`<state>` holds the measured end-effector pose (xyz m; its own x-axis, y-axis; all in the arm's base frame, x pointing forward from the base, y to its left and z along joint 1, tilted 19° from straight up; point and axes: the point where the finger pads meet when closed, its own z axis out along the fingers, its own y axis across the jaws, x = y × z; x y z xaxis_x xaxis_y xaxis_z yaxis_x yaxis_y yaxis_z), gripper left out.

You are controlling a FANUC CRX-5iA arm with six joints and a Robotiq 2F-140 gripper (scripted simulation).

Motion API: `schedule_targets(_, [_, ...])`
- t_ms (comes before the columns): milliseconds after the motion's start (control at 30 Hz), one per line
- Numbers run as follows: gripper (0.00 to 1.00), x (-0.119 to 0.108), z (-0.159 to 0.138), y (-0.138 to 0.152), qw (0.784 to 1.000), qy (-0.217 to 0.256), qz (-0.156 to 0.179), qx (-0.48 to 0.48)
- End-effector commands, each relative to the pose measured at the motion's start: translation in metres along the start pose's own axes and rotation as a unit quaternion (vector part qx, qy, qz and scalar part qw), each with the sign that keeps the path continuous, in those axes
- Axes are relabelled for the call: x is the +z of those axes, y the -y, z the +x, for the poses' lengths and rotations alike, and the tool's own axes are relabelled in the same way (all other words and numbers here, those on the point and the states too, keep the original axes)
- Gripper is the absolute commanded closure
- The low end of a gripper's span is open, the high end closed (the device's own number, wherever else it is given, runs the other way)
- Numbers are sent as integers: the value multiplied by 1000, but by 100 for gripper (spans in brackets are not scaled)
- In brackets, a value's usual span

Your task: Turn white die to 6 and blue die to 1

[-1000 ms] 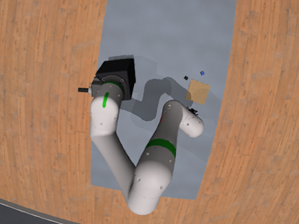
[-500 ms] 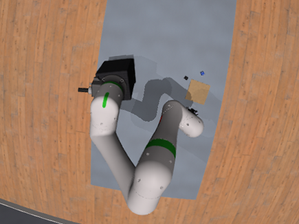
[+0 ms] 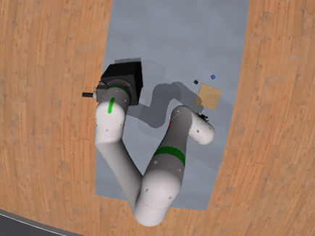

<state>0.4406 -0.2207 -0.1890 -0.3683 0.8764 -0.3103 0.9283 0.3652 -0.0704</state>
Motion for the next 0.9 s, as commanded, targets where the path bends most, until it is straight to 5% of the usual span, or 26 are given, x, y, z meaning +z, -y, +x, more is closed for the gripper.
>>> schedule_targets(0, [79, 0, 0, 0, 1000, 0, 0, 0])
schedule_targets(167, [79, 0, 0, 0, 1000, 0, 0, 0])
schedule_targets(200, [91, 0, 0, 0, 1000, 0, 0, 0])
schedule_targets(867, [91, 0, 0, 0, 1000, 0, 0, 0])
